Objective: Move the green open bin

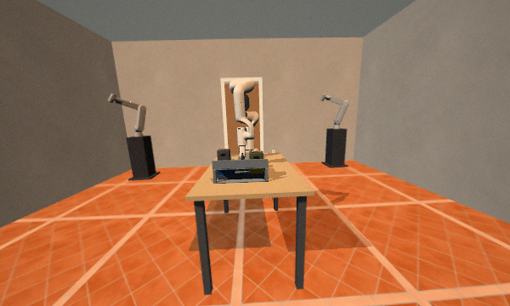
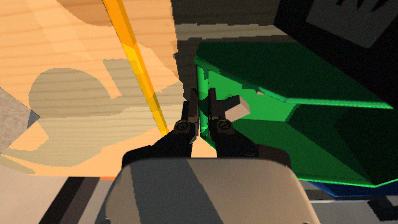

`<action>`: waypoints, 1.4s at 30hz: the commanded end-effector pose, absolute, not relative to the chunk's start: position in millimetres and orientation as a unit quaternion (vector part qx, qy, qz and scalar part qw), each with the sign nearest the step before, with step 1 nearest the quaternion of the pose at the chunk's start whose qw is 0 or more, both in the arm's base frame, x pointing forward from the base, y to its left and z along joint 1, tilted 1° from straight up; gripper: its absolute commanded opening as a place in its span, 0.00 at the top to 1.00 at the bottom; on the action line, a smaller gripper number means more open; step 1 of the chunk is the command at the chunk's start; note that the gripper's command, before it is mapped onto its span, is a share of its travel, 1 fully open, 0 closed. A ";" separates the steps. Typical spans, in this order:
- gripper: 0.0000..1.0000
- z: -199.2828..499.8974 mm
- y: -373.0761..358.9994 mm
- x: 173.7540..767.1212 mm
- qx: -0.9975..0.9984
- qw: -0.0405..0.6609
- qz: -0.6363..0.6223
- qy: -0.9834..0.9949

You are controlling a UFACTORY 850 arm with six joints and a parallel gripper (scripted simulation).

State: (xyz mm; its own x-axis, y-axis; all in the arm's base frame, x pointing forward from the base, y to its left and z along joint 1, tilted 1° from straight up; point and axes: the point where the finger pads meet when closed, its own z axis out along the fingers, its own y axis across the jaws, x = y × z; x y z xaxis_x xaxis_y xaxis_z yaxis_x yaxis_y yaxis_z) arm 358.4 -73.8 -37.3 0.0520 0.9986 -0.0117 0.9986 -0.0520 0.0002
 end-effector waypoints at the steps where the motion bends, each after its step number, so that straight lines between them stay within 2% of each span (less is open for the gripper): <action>1: 1.00 -37.1 -74.0 359.1 0.725 0.005 -0.004 0.688; 3: 1.00 -37.1 -74.0 359.1 0.725 0.005 -0.004 0.688; 4: 0.00 -37.0 -74.0 359.1 0.725 0.005 -0.004 0.688; 42: 0.00 -37.0 -74.0 359.1 0.725 0.005 -0.004 0.688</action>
